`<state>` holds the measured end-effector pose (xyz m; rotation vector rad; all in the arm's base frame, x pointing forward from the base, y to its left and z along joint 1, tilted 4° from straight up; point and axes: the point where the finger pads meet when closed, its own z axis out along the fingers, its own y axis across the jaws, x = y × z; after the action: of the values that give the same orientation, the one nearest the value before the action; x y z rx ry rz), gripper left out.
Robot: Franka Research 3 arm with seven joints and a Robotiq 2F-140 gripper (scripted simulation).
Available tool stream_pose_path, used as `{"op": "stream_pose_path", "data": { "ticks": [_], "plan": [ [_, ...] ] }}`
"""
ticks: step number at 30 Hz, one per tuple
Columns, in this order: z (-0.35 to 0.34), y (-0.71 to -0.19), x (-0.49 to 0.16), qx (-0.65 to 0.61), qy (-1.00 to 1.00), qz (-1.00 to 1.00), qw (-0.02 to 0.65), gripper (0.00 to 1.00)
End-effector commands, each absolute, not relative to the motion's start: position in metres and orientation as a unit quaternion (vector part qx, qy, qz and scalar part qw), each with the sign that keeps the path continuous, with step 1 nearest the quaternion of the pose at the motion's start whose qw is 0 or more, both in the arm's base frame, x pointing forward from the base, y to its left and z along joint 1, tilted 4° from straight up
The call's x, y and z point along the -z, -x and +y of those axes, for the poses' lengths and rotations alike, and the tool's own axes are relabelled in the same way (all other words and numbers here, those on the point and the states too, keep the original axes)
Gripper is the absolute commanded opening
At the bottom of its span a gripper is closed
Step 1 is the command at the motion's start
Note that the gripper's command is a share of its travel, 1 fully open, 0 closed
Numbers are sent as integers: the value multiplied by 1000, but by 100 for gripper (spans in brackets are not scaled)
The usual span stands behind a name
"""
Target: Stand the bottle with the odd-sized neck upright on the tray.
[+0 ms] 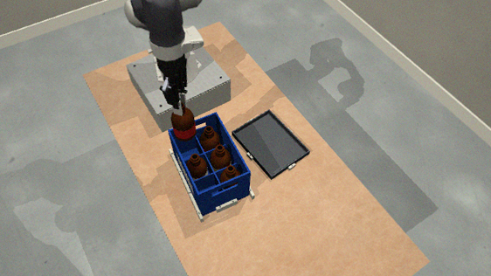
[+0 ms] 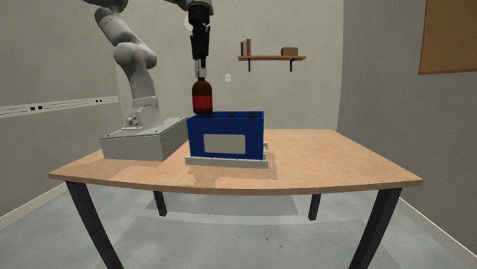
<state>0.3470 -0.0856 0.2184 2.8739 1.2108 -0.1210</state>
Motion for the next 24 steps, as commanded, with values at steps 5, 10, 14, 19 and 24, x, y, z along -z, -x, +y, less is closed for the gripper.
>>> {"op": "stream_pose_path", "data": {
  "ticks": [5, 10, 14, 19, 24],
  "plan": [
    [-84, -349, -221, 36, -921, 388, 11, 10],
    [-83, -349, -221, 36, -921, 388, 11, 10],
    [-82, -349, -221, 36, -921, 388, 11, 10],
    [-82, -349, -221, 36, -921, 388, 11, 10],
    [-80, -350, -221, 36, -921, 388, 11, 10]
  ]
}}
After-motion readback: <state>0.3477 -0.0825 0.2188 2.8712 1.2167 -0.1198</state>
